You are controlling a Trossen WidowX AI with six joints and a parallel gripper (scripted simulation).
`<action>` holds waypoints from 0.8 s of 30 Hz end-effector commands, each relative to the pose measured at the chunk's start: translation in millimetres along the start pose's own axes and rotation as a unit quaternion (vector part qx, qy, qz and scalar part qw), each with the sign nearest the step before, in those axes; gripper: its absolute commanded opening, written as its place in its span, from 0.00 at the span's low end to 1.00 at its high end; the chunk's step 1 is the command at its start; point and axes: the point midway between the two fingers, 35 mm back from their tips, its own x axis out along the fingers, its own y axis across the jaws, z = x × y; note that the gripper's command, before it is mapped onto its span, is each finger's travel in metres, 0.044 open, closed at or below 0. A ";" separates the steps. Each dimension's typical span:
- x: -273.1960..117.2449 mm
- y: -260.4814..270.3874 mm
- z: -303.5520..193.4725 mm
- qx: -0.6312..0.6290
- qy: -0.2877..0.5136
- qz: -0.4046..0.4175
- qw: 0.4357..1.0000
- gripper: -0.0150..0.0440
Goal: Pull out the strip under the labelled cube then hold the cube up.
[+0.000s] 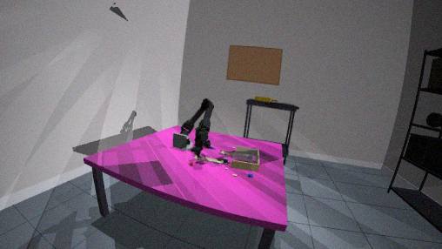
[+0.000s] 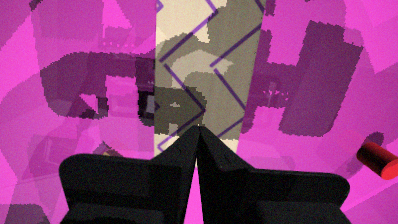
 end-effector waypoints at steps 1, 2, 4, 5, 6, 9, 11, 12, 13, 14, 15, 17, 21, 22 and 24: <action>5.1 4.9 -7.8 0.003 0.011 0.007 1.000 0.25; 5.1 4.9 -7.8 0.003 0.011 0.007 1.000 0.25; 5.1 4.9 -7.8 0.003 0.011 0.007 1.000 0.25; 5.1 4.9 -7.8 0.003 0.011 0.007 1.000 0.25; -2.1 -0.1 -0.3 0.000 0.001 0.001 1.000 0.25; -32.5 -1.5 1.2 0.002 0.009 0.004 1.000 0.25; -42.2 -1.2 1.1 0.003 0.012 0.006 1.000 0.25; -42.2 -1.2 1.1 0.003 0.012 0.006 1.000 0.25; -42.2 -1.2 1.1 0.003 0.012 0.006 1.000 0.25; -42.2 -1.2 1.1 0.003 0.012 0.006 1.000 0.25; -42.2 -1.2 1.1 0.003 0.012 0.006 1.000 0.25; -39.8 -0.3 10.4 0.001 0.011 0.006 1.000 0.34; -40.3 1.2 25.6 -0.001 0.011 0.006 1.000 0.52; -40.3 1.7 29.9 -0.002 0.011 0.006 1.000 0.57; -40.6 2.4 37.6 -0.002 0.011 0.006 1.000 0.65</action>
